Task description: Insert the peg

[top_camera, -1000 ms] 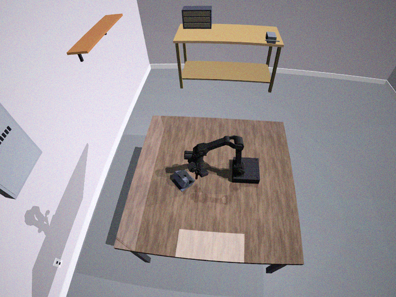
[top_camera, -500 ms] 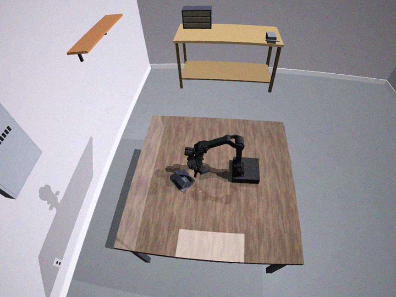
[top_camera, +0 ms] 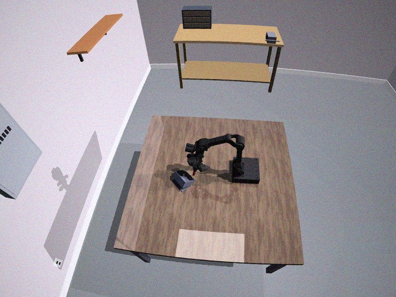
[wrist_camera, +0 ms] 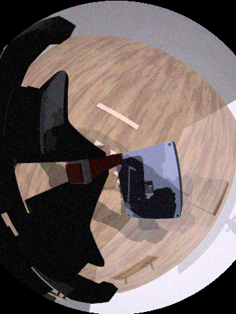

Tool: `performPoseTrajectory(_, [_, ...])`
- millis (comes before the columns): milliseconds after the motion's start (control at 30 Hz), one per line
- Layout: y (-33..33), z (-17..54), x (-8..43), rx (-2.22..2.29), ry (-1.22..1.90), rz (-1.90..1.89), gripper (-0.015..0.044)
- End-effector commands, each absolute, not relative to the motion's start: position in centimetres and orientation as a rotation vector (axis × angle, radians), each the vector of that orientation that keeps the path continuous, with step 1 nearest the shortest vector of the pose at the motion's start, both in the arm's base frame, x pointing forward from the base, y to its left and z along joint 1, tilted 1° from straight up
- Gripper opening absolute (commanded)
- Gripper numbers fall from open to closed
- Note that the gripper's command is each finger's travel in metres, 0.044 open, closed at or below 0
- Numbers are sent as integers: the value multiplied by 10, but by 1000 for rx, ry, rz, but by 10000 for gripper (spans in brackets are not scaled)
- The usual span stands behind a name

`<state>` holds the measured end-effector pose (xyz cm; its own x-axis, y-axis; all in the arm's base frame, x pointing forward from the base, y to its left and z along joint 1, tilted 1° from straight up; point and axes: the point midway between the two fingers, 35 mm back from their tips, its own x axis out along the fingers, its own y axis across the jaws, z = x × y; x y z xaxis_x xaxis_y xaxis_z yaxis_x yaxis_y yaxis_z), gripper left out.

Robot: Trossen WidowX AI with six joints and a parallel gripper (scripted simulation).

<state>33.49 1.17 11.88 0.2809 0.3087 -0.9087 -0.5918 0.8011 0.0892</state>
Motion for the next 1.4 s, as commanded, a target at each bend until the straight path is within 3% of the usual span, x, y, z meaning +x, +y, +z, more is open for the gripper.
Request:
performPoseTrajectory(0, [8, 122, 336, -294, 1107, 621, 0])
performPoseTrajectory(1367, [-29, 129, 349, -330, 906, 633, 0])
